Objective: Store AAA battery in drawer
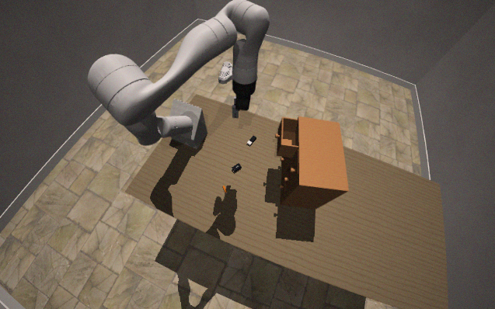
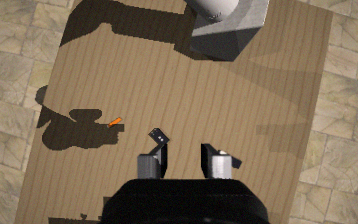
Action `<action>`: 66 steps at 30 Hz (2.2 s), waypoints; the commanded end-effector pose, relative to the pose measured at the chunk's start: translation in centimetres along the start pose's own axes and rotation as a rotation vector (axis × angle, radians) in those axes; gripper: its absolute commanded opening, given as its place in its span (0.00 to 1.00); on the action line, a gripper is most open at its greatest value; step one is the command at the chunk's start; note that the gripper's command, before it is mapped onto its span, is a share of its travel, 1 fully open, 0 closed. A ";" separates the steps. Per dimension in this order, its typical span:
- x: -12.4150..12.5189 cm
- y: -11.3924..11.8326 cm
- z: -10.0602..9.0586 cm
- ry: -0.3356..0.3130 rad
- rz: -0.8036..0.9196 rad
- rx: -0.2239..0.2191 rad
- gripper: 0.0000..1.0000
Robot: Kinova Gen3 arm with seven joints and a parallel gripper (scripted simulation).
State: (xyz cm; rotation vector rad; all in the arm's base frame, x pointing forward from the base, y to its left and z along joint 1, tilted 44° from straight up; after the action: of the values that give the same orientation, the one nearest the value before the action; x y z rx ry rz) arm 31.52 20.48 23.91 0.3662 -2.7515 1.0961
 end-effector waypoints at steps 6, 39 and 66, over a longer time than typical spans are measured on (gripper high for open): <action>0.0 0.0 -0.1 -0.002 0.000 -0.001 0.67; -2.8 -14.2 20.2 -0.052 0.667 0.041 0.67; 4.1 -19.4 30.4 -0.001 1.006 -0.002 0.54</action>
State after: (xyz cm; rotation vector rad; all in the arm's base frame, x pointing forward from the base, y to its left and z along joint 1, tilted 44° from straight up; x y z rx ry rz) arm 31.38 -14.88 15.63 -1.1337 -2.9189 1.2100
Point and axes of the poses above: the point where the finger pads meet when closed, its own z axis out along the fingers, its own y axis across the jaws, x = y × z, the point moved 8 cm from there along -z, back along the fingers, and after that the axes turned 4 degrees about -z, right-handed, at the moved point
